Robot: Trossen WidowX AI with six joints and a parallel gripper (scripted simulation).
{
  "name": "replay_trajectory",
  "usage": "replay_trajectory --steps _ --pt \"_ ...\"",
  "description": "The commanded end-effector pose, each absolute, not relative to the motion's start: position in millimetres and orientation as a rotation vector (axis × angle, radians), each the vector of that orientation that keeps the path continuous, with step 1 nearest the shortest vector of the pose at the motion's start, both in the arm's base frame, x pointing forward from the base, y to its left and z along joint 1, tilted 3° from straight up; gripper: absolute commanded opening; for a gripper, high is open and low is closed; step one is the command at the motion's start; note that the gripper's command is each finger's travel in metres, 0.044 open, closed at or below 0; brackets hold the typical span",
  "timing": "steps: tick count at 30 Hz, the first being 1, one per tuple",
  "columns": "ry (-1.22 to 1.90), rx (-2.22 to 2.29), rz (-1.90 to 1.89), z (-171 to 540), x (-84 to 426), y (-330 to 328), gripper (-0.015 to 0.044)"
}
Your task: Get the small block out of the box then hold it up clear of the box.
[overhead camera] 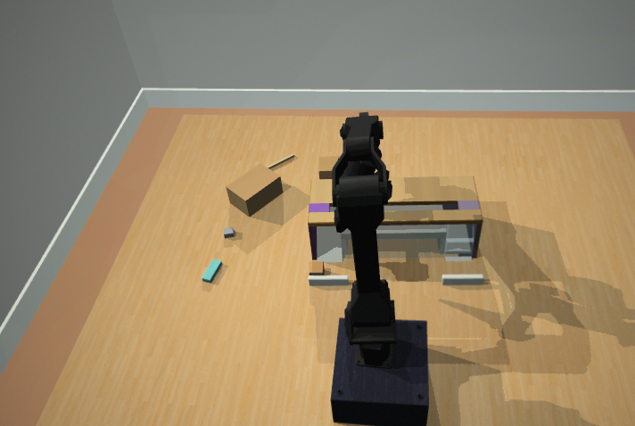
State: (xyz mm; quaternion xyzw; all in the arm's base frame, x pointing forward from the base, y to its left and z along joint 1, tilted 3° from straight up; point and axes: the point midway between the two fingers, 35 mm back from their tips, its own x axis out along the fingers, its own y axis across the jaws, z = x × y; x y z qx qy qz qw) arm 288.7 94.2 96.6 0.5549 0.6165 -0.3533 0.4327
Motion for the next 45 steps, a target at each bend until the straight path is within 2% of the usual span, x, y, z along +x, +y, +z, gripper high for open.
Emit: replay_trajectory --steps 1,4,8,9,21,45 --pt "1.539 1.378 -0.875 103 287 93 0.04" --pt "1.541 1.38 -0.887 98 287 94 0.04" --pt "1.563 1.236 -0.667 108 287 90 0.0295" --pt "1.569 1.144 -0.578 108 286 92 0.0285" --pt "1.417 -0.006 0.364 105 270 112 0.0285" --pt "0.891 -1.252 1.113 109 251 135 0.0285"
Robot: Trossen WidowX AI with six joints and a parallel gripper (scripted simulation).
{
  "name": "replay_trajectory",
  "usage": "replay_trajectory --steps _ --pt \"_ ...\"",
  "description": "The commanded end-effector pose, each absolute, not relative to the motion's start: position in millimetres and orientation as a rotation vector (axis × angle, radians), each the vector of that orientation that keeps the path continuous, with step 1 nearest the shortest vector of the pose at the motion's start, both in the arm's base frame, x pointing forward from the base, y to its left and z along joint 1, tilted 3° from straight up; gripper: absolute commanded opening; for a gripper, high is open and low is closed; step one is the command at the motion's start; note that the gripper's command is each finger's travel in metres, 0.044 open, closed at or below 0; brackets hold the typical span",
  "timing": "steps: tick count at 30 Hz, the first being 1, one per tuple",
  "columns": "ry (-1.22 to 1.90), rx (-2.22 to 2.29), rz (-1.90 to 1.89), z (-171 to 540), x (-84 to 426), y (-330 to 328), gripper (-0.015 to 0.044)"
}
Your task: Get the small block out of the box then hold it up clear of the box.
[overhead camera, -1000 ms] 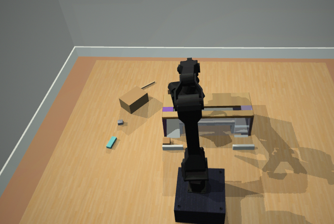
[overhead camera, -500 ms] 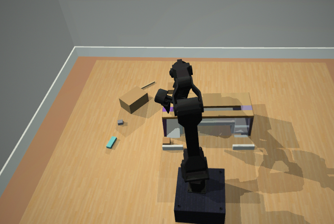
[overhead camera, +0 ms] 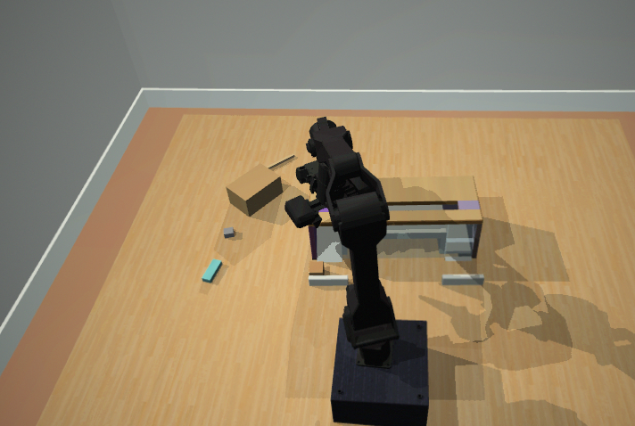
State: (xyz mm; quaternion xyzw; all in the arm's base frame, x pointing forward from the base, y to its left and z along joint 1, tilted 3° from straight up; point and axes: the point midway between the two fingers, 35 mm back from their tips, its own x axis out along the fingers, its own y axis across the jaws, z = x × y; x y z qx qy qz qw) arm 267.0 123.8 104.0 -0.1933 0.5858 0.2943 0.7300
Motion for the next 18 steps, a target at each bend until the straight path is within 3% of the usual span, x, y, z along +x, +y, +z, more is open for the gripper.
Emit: replay_trajectory --steps 1,18 --pt "0.863 -1.301 1.139 109 250 136 0.0285" --pt "0.288 -2.126 1.508 114 239 149 0.0285"
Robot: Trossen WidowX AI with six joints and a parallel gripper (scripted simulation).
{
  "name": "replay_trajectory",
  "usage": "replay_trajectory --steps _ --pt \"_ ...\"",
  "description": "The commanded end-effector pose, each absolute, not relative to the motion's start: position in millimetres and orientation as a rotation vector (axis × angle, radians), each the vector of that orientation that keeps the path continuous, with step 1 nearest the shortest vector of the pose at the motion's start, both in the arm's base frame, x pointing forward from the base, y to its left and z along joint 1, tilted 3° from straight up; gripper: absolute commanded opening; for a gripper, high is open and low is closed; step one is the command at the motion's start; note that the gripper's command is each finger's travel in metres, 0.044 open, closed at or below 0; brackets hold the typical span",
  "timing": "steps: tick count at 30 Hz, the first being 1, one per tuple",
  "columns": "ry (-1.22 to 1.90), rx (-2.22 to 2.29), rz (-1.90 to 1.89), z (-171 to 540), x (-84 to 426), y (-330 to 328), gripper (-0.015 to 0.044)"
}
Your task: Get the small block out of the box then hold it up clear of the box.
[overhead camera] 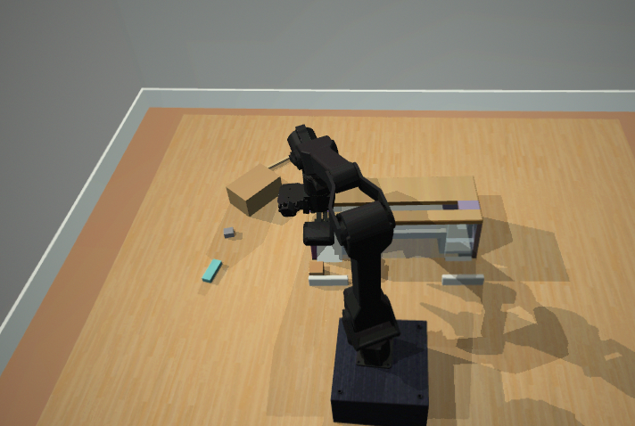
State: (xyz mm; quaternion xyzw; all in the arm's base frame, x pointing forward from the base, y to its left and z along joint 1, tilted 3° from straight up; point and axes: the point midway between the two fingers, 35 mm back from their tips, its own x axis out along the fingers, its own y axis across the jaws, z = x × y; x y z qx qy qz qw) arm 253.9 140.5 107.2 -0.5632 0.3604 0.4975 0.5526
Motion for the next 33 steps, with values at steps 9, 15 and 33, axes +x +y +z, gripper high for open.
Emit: replay_trajectory --steps 9,15,33 --pt "-0.093 -2.538 1.643 116.2 232.8 155.6 0.0285" --pt "-0.234 -2.664 1.684 116.9 231.5 156.9 0.0285" --pt "-0.234 -2.664 1.684 116.9 231.5 156.9 0.0285"
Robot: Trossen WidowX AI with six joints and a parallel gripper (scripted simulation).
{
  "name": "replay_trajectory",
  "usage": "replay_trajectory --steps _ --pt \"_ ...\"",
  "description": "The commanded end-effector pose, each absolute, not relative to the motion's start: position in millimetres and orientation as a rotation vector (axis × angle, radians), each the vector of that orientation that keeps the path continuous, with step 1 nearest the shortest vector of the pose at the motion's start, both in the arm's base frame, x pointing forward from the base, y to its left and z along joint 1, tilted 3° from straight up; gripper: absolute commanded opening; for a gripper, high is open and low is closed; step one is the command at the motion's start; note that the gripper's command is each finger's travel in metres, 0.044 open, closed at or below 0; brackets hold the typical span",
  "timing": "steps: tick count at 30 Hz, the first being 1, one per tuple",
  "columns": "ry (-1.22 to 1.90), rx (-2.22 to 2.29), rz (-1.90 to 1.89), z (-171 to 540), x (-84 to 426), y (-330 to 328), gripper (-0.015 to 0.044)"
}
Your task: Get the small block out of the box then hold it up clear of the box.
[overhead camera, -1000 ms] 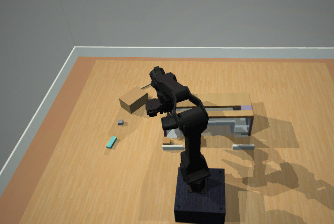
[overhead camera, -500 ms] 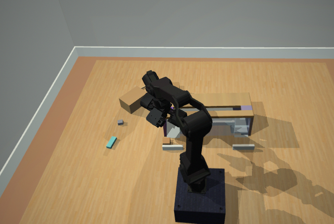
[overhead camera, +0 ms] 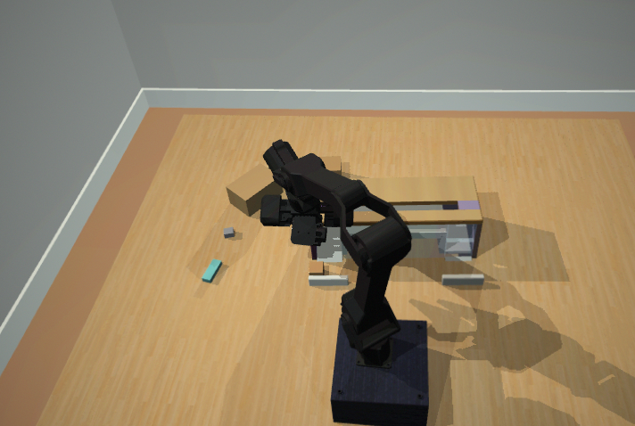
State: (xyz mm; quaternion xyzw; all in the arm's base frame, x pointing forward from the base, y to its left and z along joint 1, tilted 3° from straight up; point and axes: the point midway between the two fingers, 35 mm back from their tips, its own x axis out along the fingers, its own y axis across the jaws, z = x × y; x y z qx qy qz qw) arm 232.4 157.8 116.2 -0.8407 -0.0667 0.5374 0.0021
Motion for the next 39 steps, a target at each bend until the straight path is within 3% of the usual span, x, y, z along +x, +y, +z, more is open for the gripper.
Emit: replay_trajectory --steps 1,9,39 --pt "-0.234 -2.664 1.684 117 231 157 0.0285" --pt "-0.234 -2.663 1.685 25 232 163 0.0285" --pt "-0.234 -2.663 1.685 -6 235 166 0.0285"
